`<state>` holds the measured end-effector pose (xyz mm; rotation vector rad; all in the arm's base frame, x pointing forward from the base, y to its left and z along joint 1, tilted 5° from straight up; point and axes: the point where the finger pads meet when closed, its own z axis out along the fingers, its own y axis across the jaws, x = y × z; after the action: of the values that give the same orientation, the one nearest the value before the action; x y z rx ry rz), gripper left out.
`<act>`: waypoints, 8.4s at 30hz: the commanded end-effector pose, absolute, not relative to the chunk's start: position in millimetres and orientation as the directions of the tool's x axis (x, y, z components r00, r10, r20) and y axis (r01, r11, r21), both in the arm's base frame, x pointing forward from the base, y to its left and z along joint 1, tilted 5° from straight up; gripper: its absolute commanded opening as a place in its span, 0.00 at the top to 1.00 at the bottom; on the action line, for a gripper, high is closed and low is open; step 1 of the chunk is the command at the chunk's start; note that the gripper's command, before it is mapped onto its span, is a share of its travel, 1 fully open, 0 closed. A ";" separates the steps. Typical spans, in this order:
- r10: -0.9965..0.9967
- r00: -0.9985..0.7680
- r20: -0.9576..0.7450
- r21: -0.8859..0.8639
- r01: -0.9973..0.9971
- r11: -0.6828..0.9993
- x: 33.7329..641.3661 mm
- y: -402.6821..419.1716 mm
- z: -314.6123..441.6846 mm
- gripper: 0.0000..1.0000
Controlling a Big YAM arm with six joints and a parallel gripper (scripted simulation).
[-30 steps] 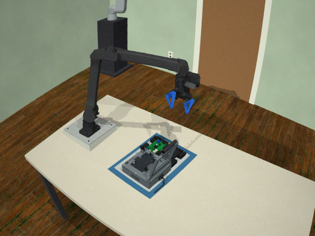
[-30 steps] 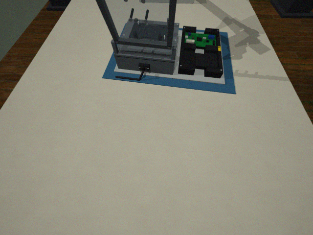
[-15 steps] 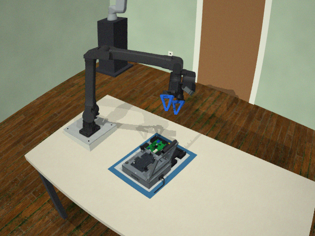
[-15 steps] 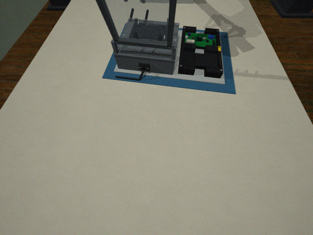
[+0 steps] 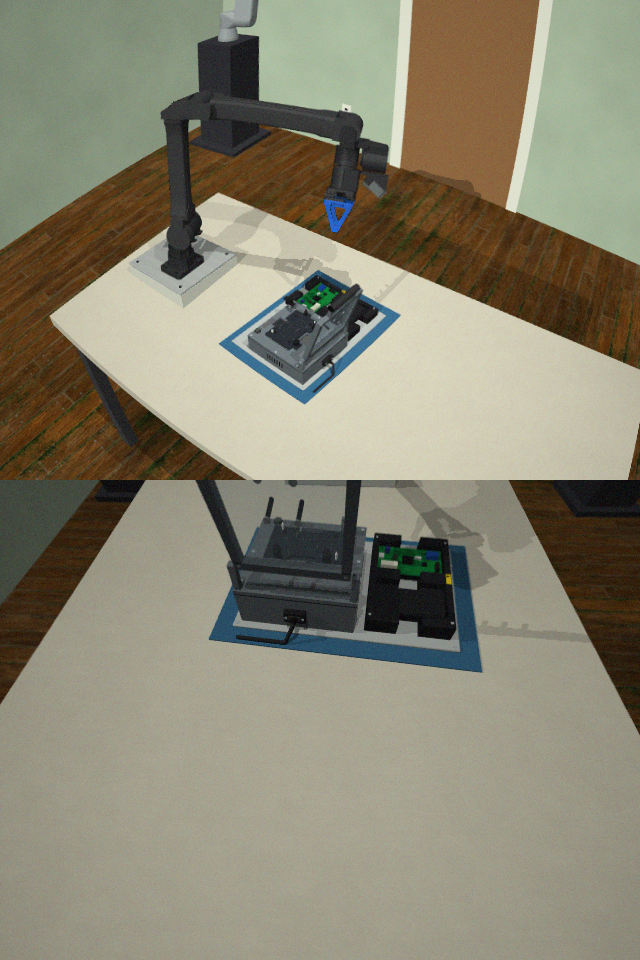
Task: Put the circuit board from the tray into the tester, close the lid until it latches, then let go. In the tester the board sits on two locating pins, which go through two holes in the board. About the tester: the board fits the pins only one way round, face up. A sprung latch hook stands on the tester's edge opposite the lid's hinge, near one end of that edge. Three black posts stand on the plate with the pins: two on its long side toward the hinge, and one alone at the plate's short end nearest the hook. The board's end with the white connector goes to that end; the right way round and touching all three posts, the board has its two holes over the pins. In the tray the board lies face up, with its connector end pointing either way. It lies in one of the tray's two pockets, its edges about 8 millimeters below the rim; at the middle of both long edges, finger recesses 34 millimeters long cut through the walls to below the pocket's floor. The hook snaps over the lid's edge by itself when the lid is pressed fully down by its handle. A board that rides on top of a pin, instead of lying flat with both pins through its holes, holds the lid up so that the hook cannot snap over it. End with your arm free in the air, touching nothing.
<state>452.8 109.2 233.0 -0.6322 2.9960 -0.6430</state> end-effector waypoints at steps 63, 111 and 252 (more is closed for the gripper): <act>-0.987 -0.132 -0.087 0.024 -0.991 0.130 403.6 123.6 268.2 0.08; -0.988 -0.138 -0.068 0.032 -0.990 0.136 401.9 127.3 215.6 0.08; -0.988 -0.138 -0.068 0.038 -0.990 0.136 394.0 141.1 -10.3 0.08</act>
<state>392.2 136.6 -7.8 -2.0505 2.3564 0.1179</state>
